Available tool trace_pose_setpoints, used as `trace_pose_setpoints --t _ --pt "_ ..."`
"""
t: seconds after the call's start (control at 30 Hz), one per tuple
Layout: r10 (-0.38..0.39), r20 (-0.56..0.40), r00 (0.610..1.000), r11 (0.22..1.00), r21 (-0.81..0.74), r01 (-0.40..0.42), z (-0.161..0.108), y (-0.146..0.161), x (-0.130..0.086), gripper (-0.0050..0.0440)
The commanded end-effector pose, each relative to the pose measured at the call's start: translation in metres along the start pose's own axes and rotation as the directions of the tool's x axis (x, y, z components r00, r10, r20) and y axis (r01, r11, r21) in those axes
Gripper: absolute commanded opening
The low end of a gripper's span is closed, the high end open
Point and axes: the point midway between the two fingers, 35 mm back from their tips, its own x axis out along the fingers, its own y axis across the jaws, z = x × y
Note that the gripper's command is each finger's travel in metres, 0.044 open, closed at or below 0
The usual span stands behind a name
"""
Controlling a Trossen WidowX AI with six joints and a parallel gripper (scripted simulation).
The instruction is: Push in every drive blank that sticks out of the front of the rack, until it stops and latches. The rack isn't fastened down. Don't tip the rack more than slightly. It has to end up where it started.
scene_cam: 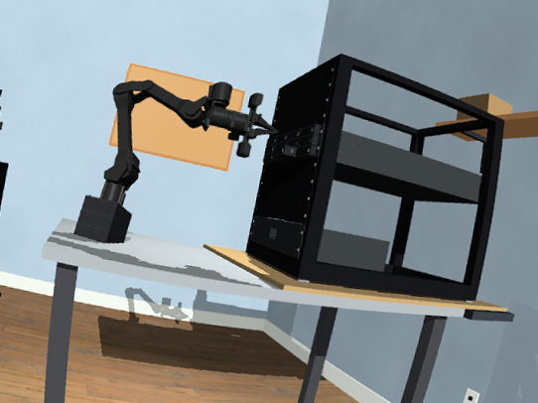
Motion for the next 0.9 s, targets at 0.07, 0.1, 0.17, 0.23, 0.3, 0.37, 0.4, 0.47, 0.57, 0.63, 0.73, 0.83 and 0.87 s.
trace_pose_setpoints --t 0.07,0.1,0.17,0.23,0.3,0.37,0.4,0.47,0.57,0.63,0.73,0.83,0.87 --pt "-0.018 0.006 1.0 1.0 -0.01 0.018 0.005 -0.015 0.006 -0.005" --pt "-0.018 0.006 1.0 1.0 -0.01 0.018 0.005 -0.016 0.007 -0.005" --pt "-0.018 0.006 1.0 1.0 -0.01 0.018 0.005 -0.016 0.007 -0.005" --pt "-0.018 0.006 1.0 1.0 -0.01 0.018 0.005 -0.016 0.007 -0.005" --pt "-0.018 0.006 1.0 1.0 -0.01 0.018 0.005 -0.016 0.007 -0.005" --pt "-0.018 0.006 1.0 1.0 -0.01 0.018 0.005 -0.016 0.007 -0.005" --pt "-0.018 0.006 1.0 1.0 -0.01 0.018 0.005 -0.016 0.007 -0.005" --pt "-0.018 0.006 1.0 1.0 -0.01 0.018 0.005 -0.016 0.007 -0.005" --pt "-0.018 0.006 1.0 1.0 -0.01 0.018 0.005 -0.016 0.007 -0.005" --pt "-0.018 0.006 1.0 1.0 -0.01 0.018 0.005 -0.016 0.007 -0.005" --pt "-0.018 0.006 1.0 1.0 -0.01 0.018 0.005 -0.016 0.009 -0.005" --pt "-0.018 0.006 1.0 1.0 -0.01 0.018 0.005 -0.016 0.015 -0.005" --pt "-0.018 0.006 1.0 1.0 -0.01 0.018 0.005 -0.016 0.017 -0.005"
